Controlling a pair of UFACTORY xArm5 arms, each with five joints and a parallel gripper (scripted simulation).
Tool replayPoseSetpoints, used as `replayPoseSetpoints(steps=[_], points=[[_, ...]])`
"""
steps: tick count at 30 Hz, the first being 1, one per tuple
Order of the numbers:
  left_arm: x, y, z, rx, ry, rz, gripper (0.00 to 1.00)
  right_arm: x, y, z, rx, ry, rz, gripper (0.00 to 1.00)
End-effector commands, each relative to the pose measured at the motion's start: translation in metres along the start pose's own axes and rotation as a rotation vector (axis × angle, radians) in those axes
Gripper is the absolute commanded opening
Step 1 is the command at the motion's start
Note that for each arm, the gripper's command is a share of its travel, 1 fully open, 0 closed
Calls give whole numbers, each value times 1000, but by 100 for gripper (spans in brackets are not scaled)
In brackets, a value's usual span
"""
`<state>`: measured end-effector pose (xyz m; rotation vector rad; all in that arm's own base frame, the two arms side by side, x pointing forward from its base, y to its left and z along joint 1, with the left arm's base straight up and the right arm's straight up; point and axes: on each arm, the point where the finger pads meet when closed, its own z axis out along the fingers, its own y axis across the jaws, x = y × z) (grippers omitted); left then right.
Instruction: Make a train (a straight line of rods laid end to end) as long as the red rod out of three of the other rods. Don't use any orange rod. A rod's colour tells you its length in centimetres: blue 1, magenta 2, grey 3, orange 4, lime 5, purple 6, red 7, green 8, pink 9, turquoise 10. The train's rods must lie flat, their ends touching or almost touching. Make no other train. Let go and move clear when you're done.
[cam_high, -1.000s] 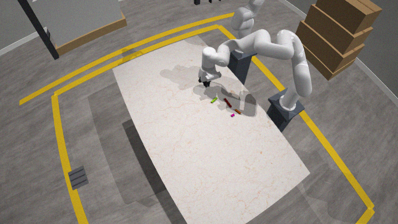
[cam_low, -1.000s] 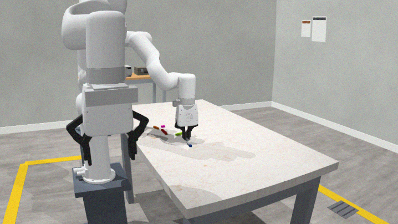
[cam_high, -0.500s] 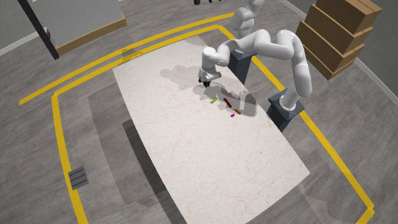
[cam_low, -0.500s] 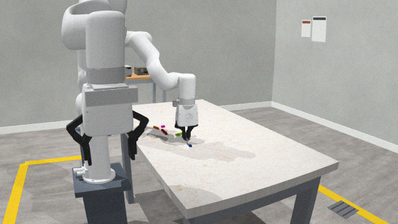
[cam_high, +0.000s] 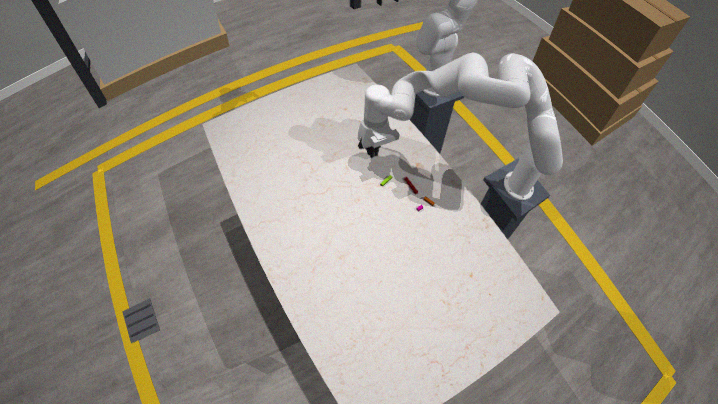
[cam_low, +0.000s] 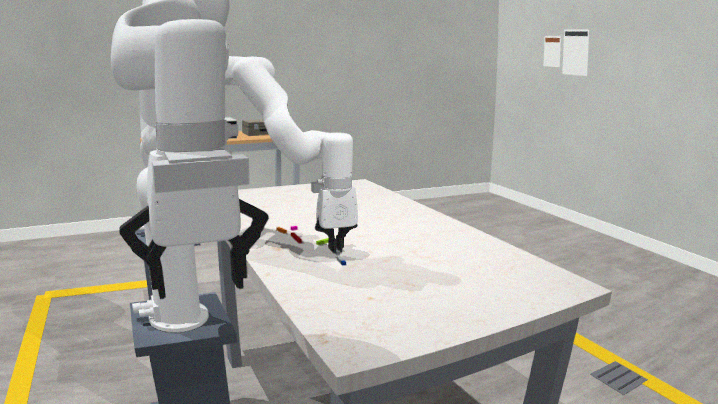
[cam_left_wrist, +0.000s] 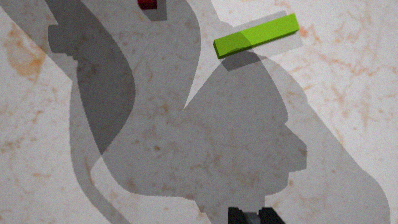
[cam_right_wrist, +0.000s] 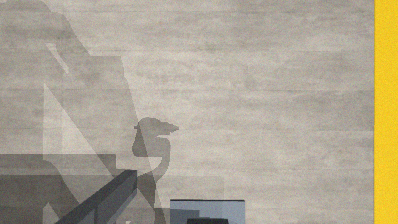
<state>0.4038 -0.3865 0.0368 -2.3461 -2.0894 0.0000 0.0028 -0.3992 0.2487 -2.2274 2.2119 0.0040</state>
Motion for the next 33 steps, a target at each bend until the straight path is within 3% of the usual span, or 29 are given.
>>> replayPoseSetpoints(steps=[1,33], points=[[-1,1,0,-3,-3,0,6,1,0,-1,0,4,0,100],[-1,1,9,-3,-3,0,6,1,0,-1,0,4,0,100]])
